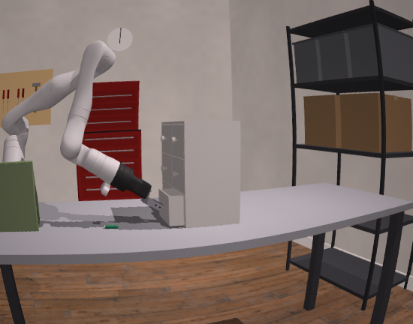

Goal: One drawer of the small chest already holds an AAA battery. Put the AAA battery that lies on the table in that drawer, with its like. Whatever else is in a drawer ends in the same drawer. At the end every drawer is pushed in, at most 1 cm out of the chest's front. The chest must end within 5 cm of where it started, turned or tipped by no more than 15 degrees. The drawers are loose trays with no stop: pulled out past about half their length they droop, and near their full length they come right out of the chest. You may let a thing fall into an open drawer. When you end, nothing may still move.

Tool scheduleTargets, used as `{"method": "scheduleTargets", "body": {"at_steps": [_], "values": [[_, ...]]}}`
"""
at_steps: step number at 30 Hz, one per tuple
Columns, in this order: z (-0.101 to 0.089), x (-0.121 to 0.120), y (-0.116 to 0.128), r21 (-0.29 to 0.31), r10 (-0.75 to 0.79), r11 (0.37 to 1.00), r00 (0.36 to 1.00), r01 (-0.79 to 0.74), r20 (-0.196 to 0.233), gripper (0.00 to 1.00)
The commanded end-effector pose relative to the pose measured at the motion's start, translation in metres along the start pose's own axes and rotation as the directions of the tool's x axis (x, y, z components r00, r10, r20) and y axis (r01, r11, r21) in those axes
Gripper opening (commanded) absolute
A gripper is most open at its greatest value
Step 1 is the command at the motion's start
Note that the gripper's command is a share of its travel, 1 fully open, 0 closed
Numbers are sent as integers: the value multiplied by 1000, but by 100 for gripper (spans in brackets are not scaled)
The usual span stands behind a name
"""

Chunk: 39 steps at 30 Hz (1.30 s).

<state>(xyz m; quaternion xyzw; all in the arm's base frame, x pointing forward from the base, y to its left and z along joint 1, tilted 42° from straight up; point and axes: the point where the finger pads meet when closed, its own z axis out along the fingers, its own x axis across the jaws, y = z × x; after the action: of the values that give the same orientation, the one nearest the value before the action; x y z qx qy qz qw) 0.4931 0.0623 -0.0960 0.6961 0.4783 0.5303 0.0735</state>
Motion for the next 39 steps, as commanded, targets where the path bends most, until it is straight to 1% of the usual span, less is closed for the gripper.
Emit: {"method": "scheduleTargets", "body": {"at_steps": [1,39], "values": [[-2,-1,-1,1,1,1000,1000,-1,1,37],[-14,-1,-8,1,1,1000,1000,-1,1,37]]}}
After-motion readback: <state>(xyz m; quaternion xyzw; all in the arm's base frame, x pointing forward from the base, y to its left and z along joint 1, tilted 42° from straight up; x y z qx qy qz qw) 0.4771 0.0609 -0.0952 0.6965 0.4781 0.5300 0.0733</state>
